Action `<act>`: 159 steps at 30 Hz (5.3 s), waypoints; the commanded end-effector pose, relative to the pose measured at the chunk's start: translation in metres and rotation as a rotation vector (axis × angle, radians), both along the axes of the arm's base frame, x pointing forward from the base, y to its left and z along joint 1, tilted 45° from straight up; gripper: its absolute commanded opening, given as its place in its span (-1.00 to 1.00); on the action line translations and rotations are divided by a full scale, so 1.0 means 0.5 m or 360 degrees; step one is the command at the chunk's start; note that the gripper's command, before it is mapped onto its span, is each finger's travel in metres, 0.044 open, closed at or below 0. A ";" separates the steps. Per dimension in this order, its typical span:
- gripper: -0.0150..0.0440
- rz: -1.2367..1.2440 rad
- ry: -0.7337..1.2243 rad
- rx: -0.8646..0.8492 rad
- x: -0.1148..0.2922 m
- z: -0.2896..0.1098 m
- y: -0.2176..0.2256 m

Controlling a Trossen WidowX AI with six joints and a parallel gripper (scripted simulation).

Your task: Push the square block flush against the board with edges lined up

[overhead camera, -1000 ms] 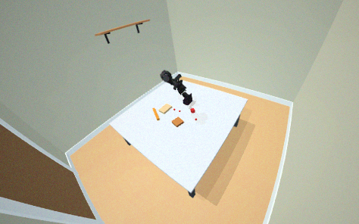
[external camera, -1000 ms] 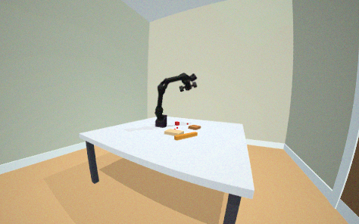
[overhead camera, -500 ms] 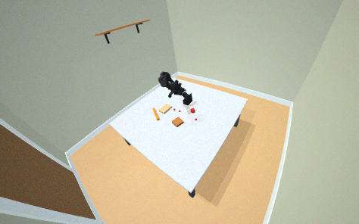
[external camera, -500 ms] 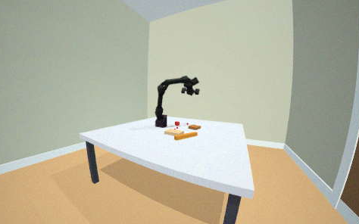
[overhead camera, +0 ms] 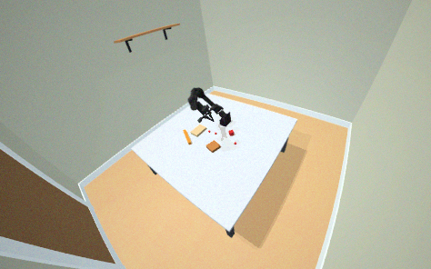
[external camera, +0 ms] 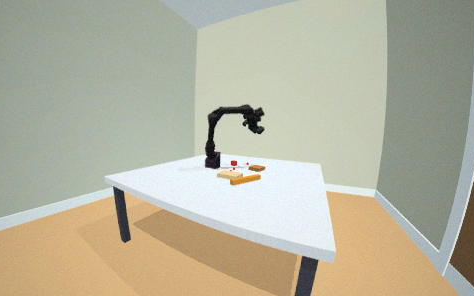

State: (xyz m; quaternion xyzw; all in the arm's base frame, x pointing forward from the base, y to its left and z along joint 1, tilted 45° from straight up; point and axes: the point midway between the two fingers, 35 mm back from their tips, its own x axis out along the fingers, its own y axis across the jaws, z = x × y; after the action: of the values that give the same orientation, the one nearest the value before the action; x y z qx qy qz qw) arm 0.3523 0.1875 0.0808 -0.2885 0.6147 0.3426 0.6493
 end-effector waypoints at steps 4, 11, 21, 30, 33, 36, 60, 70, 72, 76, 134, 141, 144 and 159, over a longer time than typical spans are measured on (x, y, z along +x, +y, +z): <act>-0.49 -0.0386 -0.0023 -0.0129 0.013 -0.012 -0.067; -0.49 -0.0751 -0.0059 -0.0249 0.020 -0.022 -0.131; -0.49 -0.1269 -0.0144 -0.0414 0.023 -0.034 -0.221; -0.49 -0.1729 -0.0258 -0.0551 0.018 -0.041 -0.302; -0.49 -0.1882 -0.0304 -0.0595 0.014 -0.043 -0.329; -0.49 -0.2034 -0.0355 -0.0637 0.009 -0.044 -0.356; -0.49 -0.3163 -0.0934 -0.0893 -0.053 -0.037 -0.552; -0.49 -0.3390 -0.1113 -0.0926 -0.073 -0.032 -0.591; -0.49 -0.3390 -0.1113 -0.0926 -0.073 -0.032 -0.591; -0.49 -0.3390 -0.1115 -0.0926 -0.081 -0.093 -0.652; -0.49 -0.3391 -0.1119 -0.0925 -0.046 -0.042 -0.741; -0.49 -0.3391 -0.1118 -0.0925 -0.053 -0.057 -0.725; -0.49 -0.3391 -0.1118 -0.0926 -0.056 -0.064 -0.718; -0.49 -0.3389 -0.1119 -0.0928 -0.073 -0.093 -0.686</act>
State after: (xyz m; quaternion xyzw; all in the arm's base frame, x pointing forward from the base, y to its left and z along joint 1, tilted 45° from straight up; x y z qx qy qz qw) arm 0.3182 -0.1587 0.0372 0.1574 0.3901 -0.6299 0.6529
